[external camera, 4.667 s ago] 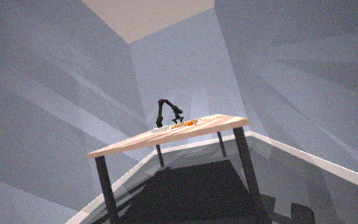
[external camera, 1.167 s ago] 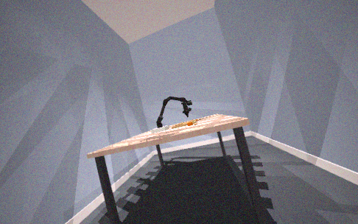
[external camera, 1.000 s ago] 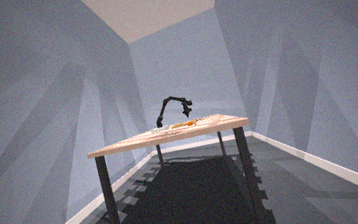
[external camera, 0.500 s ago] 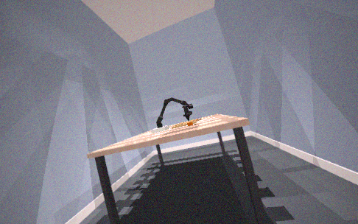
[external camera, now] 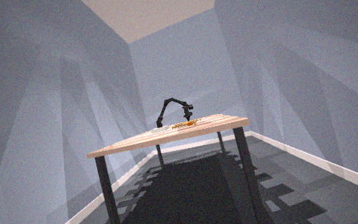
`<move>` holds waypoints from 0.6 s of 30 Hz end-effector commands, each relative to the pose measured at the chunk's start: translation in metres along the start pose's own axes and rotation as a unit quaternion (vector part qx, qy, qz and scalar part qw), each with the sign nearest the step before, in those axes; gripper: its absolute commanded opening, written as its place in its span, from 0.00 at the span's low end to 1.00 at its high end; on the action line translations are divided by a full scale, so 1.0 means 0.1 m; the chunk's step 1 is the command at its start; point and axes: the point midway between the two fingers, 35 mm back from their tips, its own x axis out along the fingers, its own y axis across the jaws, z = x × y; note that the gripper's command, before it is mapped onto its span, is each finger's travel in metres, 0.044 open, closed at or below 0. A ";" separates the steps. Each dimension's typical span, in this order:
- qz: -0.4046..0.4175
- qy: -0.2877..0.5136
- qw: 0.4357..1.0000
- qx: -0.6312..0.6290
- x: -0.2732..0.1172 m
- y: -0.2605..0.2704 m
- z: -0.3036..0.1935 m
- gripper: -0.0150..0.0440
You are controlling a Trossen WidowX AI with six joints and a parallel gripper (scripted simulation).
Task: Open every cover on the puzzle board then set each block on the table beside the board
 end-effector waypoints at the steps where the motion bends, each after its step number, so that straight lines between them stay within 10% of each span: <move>1: -0.001 0.000 1.000 -0.002 0.02 0.00 -0.01 0.25; 18: -0.001 0.001 1.000 -0.003 0.05 0.01 -0.14 0.25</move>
